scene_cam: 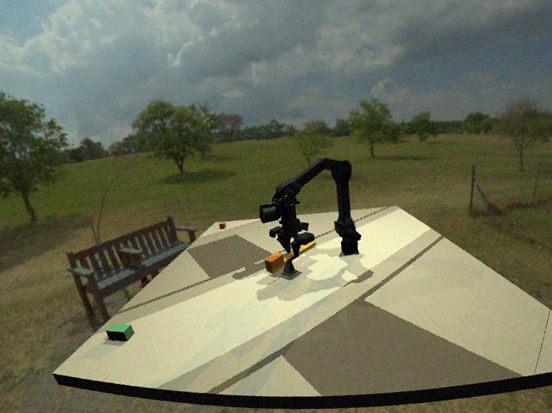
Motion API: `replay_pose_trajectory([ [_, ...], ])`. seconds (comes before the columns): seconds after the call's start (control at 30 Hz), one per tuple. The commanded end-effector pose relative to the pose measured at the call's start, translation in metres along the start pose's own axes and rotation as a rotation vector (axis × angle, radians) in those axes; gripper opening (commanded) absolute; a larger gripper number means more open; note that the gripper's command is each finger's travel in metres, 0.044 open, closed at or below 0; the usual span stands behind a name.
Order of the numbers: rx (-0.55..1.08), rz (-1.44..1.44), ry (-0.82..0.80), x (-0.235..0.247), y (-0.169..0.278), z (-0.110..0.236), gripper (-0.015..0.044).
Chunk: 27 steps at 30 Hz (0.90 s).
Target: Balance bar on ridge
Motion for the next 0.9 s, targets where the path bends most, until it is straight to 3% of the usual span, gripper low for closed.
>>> replay_pose_trajectory([
  [0.0, 0.002, 0.0, 0.003, -0.0002, 0.0005, -0.0006, 0.0],
  [0.87, 0.002, 0.0, 0.003, -0.0003, 0.0001, -0.0029, 0.0],
])
Point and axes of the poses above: the point midway between the two fingers, 35 mm back from their tips, its own z axis back along the fingers, its own x axis across the jaws, y = z × x, the point moved 6 cm from there along z, back along the fingers, and after that the axes turned 12 degrees about -z, right-handed, at the moved point
